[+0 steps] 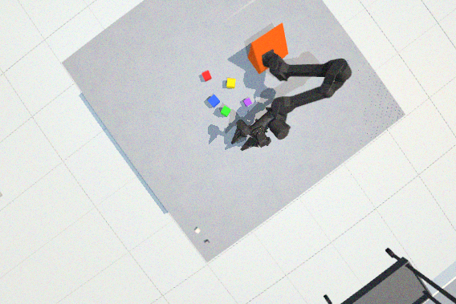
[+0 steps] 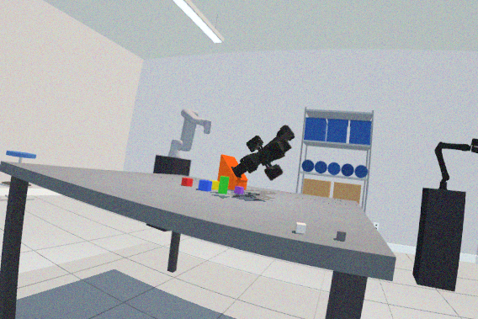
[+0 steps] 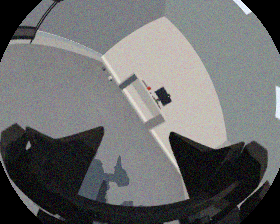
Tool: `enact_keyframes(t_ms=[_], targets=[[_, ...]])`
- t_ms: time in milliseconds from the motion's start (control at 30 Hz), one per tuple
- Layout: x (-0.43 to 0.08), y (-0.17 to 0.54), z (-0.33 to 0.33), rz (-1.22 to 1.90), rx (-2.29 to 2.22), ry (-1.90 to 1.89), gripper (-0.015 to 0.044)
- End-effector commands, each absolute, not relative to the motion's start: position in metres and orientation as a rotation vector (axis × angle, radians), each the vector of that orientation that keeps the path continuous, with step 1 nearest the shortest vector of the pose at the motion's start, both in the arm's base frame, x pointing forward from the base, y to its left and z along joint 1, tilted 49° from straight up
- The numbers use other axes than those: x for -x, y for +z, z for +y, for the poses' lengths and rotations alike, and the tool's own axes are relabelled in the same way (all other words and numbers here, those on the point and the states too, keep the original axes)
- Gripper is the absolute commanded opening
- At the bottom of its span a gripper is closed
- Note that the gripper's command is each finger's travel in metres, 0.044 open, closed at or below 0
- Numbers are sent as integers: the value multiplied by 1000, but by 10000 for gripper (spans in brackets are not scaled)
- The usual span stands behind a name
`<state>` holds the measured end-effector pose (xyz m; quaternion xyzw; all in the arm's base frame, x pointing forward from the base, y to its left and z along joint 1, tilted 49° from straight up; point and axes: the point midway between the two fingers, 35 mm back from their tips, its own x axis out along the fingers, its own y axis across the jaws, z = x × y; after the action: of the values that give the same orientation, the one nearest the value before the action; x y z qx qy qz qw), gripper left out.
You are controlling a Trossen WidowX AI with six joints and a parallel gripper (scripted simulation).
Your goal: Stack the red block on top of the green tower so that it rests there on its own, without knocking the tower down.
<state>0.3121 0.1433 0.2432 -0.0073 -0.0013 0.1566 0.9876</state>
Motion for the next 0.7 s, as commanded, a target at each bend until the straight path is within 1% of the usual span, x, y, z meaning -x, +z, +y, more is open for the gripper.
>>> enact_keyframes(t_ms=[0,33,133,400,667], targets=[[-313,243,143,0,17,314,426],[-314,241,142,9,22,312,440],[-326,229,137,69,60,301,440],[-367,173,104,356,164,268,440],[-387,118,63,651,164,261,440]])
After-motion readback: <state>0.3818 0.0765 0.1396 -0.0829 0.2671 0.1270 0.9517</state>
